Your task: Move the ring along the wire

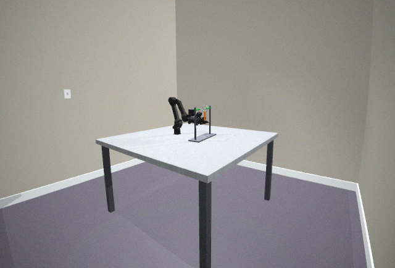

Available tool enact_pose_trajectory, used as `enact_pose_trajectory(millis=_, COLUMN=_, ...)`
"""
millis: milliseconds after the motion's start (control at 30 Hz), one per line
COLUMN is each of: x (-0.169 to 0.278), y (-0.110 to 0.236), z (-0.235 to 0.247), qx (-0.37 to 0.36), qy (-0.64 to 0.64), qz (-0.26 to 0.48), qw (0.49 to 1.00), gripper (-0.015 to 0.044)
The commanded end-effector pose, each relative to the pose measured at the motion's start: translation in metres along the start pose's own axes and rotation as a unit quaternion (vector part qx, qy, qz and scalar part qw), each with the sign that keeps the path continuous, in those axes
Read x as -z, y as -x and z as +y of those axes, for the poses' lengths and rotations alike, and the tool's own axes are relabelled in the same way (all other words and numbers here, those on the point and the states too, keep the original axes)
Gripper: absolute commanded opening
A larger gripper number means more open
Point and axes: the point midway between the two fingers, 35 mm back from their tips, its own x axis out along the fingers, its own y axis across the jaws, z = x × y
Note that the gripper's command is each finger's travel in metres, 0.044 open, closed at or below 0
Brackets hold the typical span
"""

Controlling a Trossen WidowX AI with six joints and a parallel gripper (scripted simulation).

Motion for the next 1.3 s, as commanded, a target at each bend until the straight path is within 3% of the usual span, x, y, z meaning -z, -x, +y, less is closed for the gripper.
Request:
enact_pose_trajectory(millis=0, x=0.000, y=0.000, z=0.004, qx=0.000, qy=-0.002, qz=0.000, qw=1.000, gripper=-0.0150)
enact_pose_trajectory(millis=1000, x=0.000, y=0.000, z=0.034, qx=-0.002, qy=-0.003, qz=0.000, qw=1.000, gripper=-0.0150)
enact_pose_trajectory(millis=1267, x=0.000, y=0.007, z=0.039, qx=-0.003, qy=-0.004, qz=0.034, qw=0.999, gripper=-0.0150)
